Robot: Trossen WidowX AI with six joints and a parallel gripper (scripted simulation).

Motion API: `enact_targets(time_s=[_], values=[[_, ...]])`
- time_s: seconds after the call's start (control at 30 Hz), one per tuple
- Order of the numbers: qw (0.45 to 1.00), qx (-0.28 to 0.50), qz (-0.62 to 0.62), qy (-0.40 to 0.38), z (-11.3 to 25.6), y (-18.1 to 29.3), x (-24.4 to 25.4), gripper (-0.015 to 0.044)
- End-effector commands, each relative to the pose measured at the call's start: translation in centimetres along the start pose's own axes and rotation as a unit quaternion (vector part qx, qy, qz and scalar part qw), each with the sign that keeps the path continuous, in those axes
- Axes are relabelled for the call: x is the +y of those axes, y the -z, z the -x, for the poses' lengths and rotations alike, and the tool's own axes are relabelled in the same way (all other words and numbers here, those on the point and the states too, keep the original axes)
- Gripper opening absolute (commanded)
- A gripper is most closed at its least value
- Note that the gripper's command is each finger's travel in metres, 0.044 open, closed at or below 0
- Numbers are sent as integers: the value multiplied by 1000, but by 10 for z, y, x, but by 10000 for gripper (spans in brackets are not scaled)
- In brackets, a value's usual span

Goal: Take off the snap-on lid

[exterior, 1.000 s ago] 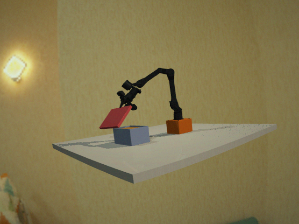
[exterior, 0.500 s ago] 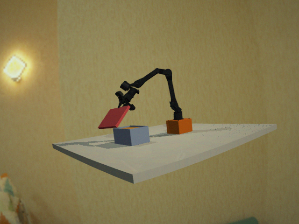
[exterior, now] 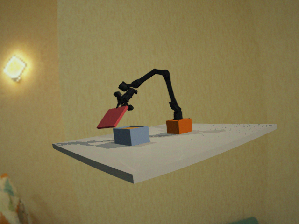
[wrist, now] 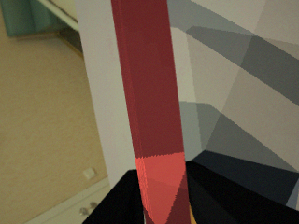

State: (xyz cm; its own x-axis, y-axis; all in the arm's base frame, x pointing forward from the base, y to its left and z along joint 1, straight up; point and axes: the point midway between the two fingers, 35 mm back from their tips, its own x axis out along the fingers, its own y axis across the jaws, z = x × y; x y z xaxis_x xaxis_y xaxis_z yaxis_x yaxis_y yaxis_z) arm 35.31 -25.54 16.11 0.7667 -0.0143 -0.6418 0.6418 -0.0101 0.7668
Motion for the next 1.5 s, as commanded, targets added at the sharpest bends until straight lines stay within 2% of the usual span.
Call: enact_targets(time_s=[0.0,1.07,1.47], values=[[1000,-1,7,-8,3,-11,5,0],[1000,-2,8,-7,10,-74,1,0],[1000,-2,8,-7,9,-74,-2,0]])
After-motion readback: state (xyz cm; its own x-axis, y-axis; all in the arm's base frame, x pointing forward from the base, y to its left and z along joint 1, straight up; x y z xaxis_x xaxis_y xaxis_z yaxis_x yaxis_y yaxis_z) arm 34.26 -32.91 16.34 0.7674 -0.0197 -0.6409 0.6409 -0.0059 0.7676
